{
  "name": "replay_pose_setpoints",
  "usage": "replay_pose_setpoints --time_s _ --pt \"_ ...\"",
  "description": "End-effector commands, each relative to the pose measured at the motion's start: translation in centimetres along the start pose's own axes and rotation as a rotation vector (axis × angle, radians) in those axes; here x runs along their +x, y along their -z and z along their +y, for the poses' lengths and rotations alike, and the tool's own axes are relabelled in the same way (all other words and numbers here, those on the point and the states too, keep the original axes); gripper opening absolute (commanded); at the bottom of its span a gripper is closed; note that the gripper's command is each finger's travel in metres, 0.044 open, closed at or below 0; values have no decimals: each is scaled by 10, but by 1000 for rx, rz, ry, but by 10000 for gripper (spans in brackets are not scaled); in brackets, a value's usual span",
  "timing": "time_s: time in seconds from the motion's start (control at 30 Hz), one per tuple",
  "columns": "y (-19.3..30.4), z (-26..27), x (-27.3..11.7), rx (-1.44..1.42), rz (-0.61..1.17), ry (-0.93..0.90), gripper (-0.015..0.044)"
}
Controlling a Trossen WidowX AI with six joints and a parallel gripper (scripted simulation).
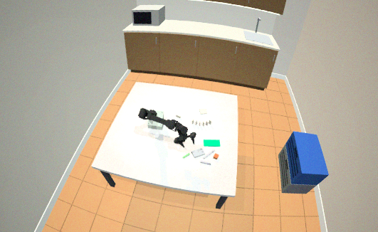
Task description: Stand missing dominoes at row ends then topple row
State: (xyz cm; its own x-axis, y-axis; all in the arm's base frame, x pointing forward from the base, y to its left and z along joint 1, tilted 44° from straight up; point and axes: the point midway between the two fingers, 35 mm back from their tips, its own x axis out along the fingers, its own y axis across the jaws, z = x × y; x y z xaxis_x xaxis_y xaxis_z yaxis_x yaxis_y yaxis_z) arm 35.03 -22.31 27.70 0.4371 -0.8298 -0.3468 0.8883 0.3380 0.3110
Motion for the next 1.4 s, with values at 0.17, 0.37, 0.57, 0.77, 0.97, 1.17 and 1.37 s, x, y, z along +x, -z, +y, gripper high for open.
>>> replay_pose_setpoints --time_s 0.17,0.37,0.57,0.77,0.97,1.17,1.37 --pt "156 -5 -15 -671 337 24 440" --pt "246 -37 -50 -1207 545 4 440" --pt "304 -88 -92 -1775 721 -16 440" --pt "315 -102 -103 -1917 758 -17 440" --pt "316 -102 -103 -1917 758 -17 440" --pt "327 -115 -79 -1917 759 -19 440" --pt "339 -134 -52 -1918 756 -14 440"
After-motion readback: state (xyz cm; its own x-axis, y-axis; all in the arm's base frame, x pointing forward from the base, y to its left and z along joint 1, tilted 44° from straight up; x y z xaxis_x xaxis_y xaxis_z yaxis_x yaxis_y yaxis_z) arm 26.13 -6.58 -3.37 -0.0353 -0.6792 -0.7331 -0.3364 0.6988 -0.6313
